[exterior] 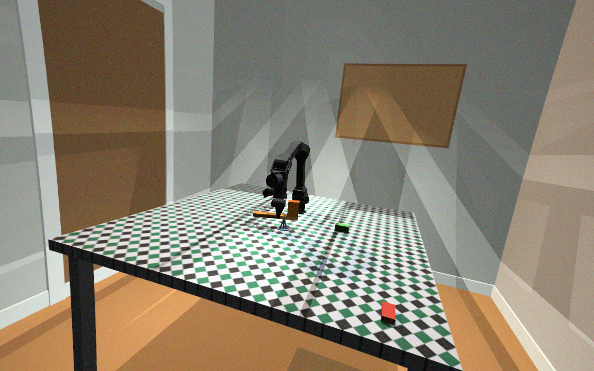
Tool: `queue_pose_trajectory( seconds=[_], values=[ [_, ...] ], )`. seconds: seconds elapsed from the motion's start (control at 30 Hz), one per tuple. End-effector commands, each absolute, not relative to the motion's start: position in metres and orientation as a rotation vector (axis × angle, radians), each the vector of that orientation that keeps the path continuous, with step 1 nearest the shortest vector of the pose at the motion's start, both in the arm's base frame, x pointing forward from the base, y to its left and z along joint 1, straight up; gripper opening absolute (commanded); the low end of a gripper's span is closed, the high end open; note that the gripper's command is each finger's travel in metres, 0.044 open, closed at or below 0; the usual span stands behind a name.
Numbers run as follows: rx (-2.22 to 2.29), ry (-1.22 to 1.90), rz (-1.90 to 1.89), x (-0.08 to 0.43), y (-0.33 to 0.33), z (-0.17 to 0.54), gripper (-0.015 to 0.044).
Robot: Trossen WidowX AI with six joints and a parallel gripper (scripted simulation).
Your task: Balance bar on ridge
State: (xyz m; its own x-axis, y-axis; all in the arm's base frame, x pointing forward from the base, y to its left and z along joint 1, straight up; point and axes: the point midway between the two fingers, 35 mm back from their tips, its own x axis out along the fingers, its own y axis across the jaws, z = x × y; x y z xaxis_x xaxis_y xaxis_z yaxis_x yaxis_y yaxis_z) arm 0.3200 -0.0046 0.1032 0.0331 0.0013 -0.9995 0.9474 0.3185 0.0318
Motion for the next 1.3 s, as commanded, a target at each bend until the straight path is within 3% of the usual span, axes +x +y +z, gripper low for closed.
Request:
queue_pose_trajectory(
  seconds=[0.0, 1.2, 1.27],
  values=[
    [0.98, 1.318, -0.946, 0.32, -0.0046, 0.1033, 0.0169],
    [0.98, 1.318, -0.946, 0.32, -0.0046, 0.1033, 0.0185],
    [0.98, 1.318, -0.946, 0.32, -0.0046, 0.1033, 0.0238]
  ],
)
